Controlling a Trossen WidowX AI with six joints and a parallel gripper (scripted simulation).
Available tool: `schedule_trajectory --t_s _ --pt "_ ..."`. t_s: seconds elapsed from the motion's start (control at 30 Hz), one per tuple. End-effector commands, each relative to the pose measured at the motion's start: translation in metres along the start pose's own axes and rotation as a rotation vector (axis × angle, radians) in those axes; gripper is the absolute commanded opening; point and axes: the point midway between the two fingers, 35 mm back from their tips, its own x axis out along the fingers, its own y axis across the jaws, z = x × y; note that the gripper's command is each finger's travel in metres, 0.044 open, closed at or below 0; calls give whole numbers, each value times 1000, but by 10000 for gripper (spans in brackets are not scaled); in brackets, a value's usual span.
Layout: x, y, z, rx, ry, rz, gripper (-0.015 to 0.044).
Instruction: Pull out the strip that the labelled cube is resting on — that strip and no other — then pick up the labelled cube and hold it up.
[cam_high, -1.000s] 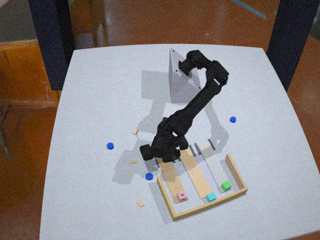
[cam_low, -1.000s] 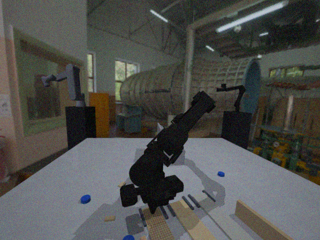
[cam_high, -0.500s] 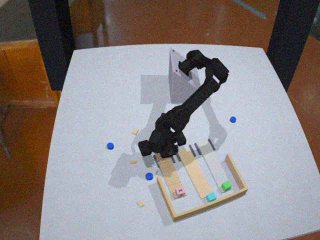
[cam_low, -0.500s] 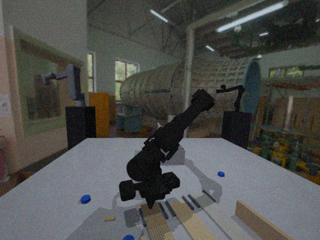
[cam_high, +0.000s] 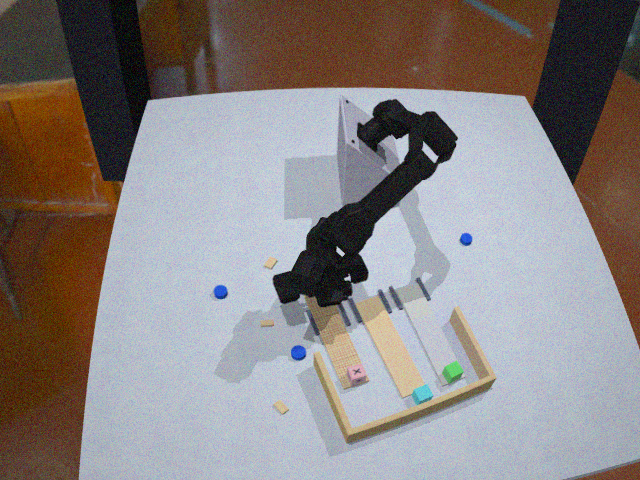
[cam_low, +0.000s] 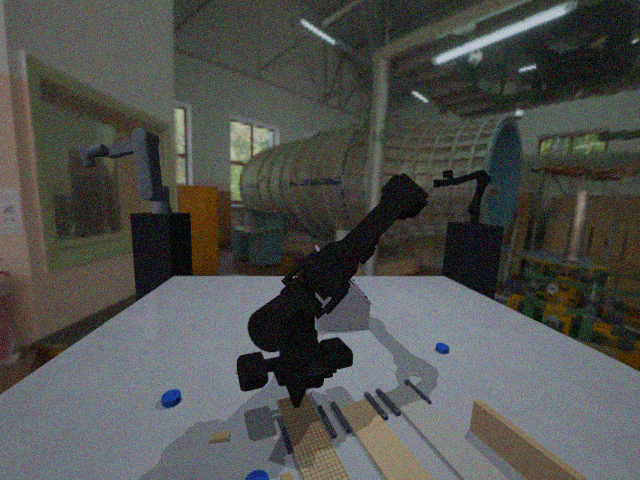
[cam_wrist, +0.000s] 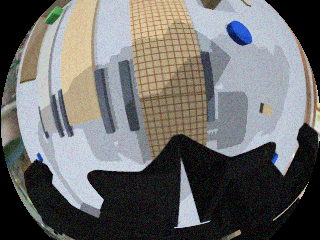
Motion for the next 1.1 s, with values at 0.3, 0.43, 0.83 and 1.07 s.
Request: schedule_trajectory --t_s 0.3,0.43,0.83,1.07 --pt "3 0 -26 7 19 -2 0" --pt "3 0 -33 7 20 -2 0" --pt "3 -1 -51 8 20 -3 0" --pt "2 -1 -62 8 21 -3 0"
